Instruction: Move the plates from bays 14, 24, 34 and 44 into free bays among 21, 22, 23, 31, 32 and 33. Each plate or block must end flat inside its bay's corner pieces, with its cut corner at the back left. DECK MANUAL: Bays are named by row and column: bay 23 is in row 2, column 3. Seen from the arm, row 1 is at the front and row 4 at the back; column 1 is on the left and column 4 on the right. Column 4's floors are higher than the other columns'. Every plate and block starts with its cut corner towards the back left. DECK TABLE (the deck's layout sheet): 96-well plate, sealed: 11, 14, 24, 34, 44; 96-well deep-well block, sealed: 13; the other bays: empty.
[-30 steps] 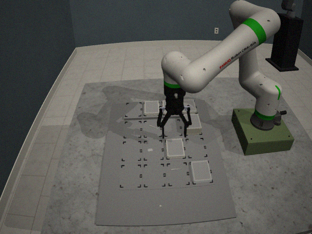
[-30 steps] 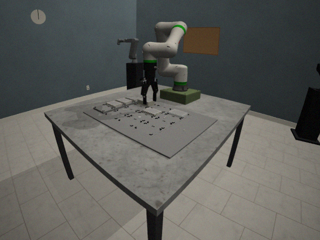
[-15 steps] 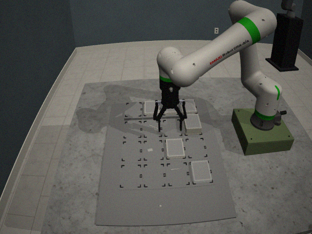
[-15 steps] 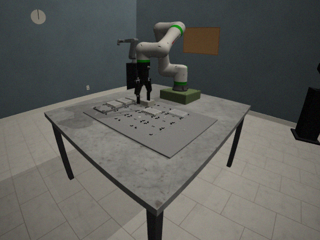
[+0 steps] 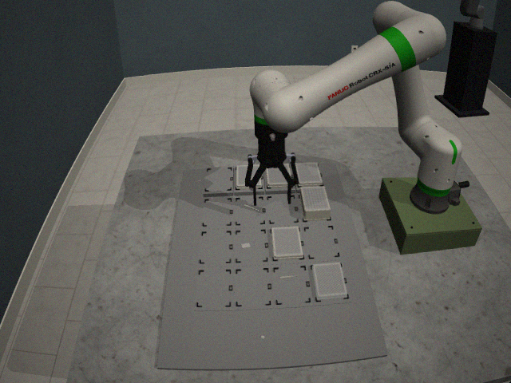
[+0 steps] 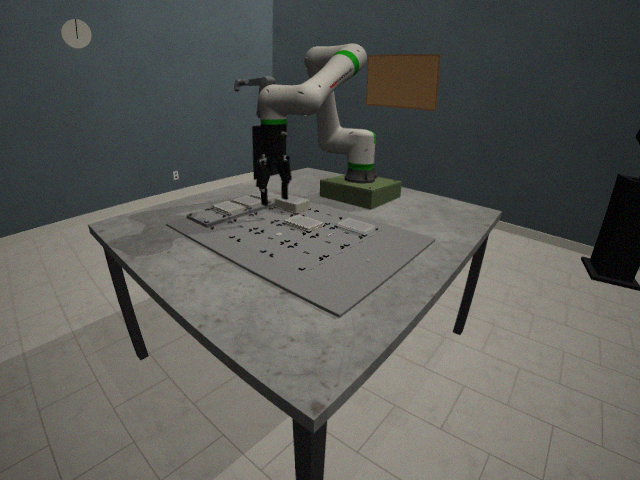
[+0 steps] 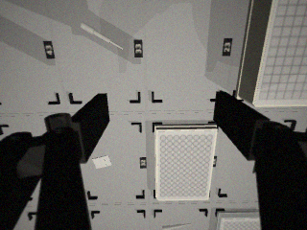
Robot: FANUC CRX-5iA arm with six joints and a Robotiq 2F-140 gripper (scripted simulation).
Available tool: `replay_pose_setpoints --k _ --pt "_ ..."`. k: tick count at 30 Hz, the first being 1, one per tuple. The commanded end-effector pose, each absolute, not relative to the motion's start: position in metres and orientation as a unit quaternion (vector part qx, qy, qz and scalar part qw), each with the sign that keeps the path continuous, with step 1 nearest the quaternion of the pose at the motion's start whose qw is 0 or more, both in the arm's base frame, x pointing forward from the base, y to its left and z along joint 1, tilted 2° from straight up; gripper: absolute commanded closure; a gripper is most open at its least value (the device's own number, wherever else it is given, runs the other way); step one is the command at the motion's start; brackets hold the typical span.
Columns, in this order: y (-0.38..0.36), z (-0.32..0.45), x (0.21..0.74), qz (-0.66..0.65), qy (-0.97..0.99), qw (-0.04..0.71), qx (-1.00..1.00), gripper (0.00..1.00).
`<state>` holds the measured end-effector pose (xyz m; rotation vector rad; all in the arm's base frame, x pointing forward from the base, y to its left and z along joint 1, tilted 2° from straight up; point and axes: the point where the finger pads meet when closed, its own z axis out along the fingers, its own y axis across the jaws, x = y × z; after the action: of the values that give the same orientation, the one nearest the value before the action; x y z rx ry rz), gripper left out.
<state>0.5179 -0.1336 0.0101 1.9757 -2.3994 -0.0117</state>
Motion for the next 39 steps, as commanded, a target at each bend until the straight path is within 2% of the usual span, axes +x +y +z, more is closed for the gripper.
replay_pose_setpoints --k 1,39 --pt "-0.149 0.011 0.521 -0.003 -0.772 0.016 0.636 0.3" --pt "-0.284 0.013 0.537 -0.003 -0.772 0.016 0.636 0.3"
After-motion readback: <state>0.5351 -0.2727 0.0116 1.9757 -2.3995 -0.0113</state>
